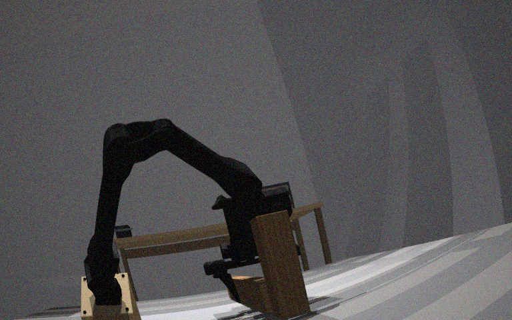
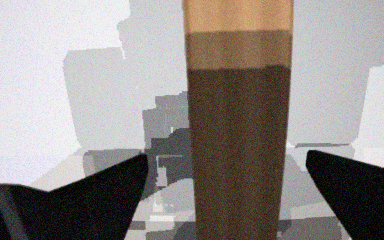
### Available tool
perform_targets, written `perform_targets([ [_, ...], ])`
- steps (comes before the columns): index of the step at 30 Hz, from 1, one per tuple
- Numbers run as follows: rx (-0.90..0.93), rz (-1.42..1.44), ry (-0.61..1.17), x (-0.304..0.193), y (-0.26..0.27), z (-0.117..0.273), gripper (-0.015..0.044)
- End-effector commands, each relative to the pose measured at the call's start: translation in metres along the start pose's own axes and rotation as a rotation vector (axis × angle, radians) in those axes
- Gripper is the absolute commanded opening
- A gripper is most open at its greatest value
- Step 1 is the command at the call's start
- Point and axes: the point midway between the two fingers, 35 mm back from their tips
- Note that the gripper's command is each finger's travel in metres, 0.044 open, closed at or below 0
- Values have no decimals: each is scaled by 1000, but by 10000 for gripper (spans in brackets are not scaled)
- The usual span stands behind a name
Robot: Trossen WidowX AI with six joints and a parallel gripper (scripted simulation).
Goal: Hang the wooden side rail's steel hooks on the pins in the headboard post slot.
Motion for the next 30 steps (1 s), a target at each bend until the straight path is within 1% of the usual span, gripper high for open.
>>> perform_targets([
  [1,2,9,6,0,2,-5,440],
  [13,2,9,6,0,2,-5,125],
  [18,2,9,6,0,2,-5,92],
  [21,2,9,6,0,2,-5,13],
  [22,2,9,6,0,2,-5,0],
  [30,2,9,6,0,1,-4,0],
])
Point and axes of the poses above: the point midway between the two fingers, 35 mm back from their tips, its own z axis back along the fingers, its own y axis across the jaws, x = y × z, and after that the axes turned 14 degrees about -z, right-handed
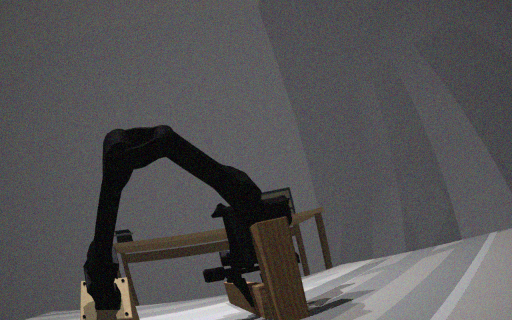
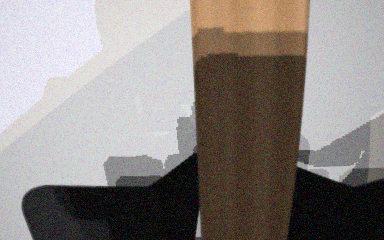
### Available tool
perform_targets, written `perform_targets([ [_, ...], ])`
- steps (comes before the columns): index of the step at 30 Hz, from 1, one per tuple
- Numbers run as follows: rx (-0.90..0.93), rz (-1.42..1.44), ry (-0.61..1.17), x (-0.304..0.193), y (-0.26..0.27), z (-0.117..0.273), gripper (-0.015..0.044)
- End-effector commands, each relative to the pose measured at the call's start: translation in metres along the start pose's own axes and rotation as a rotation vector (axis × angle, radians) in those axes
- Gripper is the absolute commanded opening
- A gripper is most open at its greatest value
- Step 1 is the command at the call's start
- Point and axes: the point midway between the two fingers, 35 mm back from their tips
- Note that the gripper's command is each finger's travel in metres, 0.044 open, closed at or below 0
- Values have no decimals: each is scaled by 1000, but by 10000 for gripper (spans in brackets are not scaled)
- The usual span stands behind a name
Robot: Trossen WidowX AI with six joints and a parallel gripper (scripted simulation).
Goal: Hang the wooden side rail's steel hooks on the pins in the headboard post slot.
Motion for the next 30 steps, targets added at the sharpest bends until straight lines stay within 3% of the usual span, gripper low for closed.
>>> perform_targets([
  [1,-1,5,3,0,-2,0,0],
  [30,-2,4,3,3,-14,0,0],
])
Point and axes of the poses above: the point midway between the two fingers, 35 mm back from their tips, its own z axis back along the fingers, its own y axis across the jaws, x = y × z, and after that the axes turned 14 degrees about -z, right-handed
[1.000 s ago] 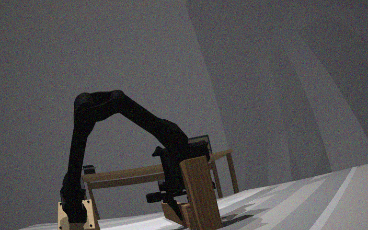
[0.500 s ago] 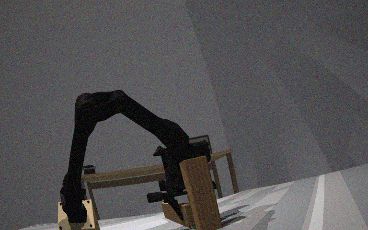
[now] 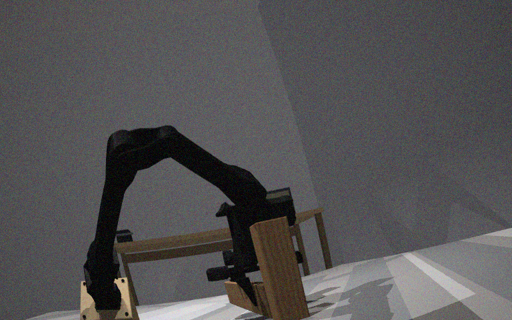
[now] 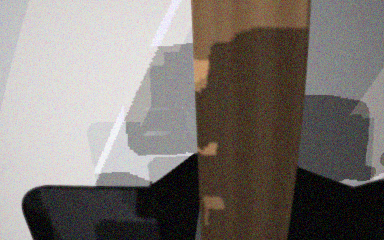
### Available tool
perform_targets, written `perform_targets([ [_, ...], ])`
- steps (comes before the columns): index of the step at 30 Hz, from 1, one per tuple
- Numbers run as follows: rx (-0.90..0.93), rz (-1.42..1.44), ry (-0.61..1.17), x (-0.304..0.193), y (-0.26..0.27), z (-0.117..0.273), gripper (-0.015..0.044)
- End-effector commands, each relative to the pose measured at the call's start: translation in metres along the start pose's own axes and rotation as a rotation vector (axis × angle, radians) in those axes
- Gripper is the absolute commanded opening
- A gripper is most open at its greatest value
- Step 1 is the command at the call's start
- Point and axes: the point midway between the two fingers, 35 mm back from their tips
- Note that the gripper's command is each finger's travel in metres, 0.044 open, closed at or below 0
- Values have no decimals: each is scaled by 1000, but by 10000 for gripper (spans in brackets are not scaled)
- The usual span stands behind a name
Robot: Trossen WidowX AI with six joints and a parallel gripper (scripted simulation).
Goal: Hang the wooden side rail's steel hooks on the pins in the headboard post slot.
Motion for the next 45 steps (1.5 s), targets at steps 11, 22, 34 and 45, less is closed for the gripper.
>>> perform_targets([
  [11,-11,-16,0,2,-11,0,0],
  [22,1,5,0,2,-5,0,0],
  [34,-11,-16,0,2,-5,2,0],
  [45,-11,-16,-1,2,-5,4,0],
])
Point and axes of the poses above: the point midway between the two fingers, 35 mm back from their tips, its own z axis back along the fingers, its own y axis across the jaws, x = y × z, and after that the axes turned 14 degrees about -z, right-handed
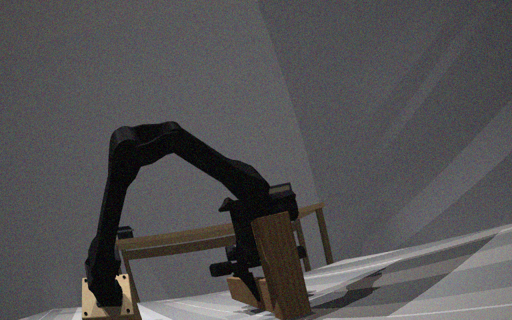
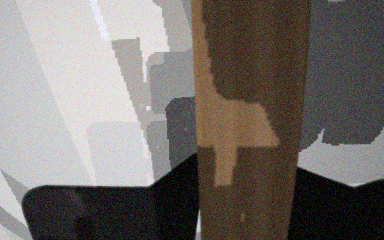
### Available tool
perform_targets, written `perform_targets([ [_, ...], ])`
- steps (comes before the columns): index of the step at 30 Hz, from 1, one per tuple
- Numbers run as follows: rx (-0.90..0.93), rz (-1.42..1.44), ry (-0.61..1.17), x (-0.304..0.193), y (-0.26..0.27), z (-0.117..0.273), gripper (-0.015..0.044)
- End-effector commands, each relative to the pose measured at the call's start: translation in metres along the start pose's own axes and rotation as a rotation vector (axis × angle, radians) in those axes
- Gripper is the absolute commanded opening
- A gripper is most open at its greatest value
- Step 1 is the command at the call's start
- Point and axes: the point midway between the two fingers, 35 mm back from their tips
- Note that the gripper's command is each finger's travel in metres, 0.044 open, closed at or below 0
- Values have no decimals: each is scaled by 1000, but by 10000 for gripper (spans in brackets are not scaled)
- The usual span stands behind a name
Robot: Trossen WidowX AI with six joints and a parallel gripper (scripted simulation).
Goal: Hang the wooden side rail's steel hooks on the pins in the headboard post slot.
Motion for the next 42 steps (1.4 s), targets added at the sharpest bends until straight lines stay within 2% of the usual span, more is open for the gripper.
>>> perform_targets([
  [1,-9,-17,-3,0,-1,4,0],
  [42,-9,-17,-3,0,-1,10,0],
])
Point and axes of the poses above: the point midway between the two fingers, 35 mm back from their tips, its own z axis back along the fingers, its own y axis across the jaws, x = y × z, and after that the axes turned 14 degrees about -z, right-handed
